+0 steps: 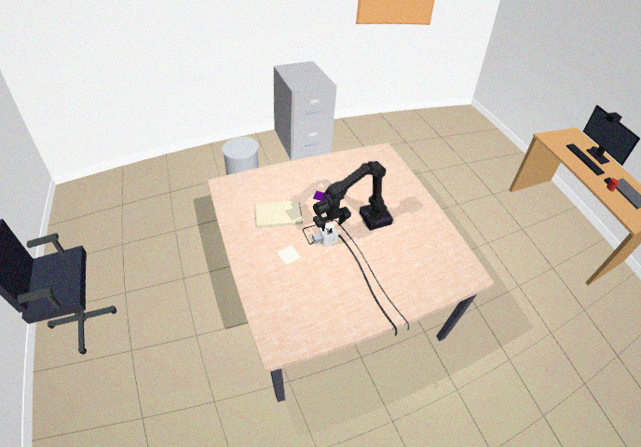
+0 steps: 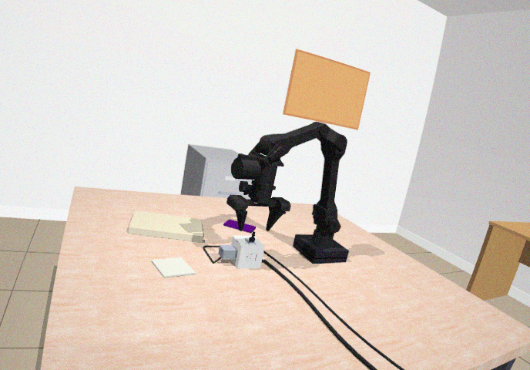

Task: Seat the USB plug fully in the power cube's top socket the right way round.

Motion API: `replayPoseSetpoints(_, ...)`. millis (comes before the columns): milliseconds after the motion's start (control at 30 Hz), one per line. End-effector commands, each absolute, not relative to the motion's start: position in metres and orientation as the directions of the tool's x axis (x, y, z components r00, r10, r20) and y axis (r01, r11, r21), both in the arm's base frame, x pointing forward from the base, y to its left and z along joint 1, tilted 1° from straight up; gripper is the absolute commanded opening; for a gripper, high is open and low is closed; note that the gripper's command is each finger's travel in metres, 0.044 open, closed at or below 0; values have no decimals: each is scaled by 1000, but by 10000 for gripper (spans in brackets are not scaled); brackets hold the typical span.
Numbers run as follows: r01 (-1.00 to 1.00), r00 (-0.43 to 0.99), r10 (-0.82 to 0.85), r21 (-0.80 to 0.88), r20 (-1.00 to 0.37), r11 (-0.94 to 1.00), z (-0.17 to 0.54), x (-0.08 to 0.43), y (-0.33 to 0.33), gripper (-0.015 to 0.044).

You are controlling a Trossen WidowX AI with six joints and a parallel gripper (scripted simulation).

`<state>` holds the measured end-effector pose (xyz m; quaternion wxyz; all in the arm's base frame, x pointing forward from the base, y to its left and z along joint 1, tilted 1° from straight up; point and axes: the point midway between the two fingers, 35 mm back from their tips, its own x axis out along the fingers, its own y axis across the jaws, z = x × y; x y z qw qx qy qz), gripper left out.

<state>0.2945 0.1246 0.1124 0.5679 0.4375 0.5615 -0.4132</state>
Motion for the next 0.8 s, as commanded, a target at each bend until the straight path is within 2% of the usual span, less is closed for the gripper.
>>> replayPoseSetpoints(0, 962, 23, 24, 29, -999, 271, 108, 294, 125, 440)
replayPoseSetpoints(300, 962, 23, 24, 29, -999, 271, 102, 294, 125, 440)
replayPoseSetpoints(767, 961, 26, 21, 31, -999, 276, 104, 294, 125, 72)
